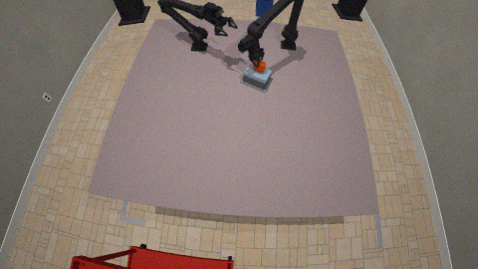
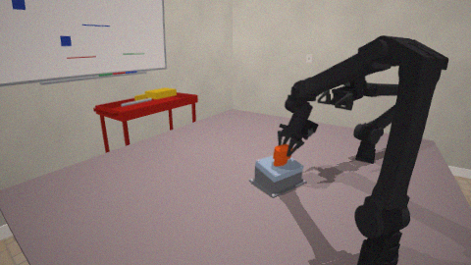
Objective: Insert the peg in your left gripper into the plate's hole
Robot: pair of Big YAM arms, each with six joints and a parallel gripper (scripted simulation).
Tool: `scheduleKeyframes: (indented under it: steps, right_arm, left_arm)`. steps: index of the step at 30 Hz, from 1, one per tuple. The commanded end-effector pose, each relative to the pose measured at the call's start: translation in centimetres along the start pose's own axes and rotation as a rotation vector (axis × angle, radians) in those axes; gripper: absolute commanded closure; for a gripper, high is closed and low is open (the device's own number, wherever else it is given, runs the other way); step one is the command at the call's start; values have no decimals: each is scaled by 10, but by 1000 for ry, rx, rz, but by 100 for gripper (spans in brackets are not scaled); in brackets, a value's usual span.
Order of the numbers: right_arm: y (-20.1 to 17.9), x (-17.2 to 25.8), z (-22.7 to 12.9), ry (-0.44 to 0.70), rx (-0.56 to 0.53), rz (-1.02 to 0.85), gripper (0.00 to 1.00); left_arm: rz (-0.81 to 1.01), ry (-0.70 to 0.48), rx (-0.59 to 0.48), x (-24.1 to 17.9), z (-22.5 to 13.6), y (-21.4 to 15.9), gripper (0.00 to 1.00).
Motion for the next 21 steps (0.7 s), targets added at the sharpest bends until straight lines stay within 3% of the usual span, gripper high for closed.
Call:
scheduleKeyframes:
  steps: [1,8,21]
  right_arm:
    - [14,2,-1,-1,-25,1,0]
    - [14,2,-1,-1,-25,1,0]
    - [14,2,-1,-1,-25,1,0]
  left_arm:
    - [-11,36,-1,14,-6,-1,60]
    - [-10,8,3,4,22,2,60]
    - [-8,6,-2,5,39,10,60]
Point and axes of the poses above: on each arm, the point where the finger pads meet when closed, its own z axis out along the fingers, its own x axis across the jaws, y = z × x, the point moved 1 cm from there along -z, back along the fingers, and after that the axes turned 13 degrees about z, right-handed, at the moved point
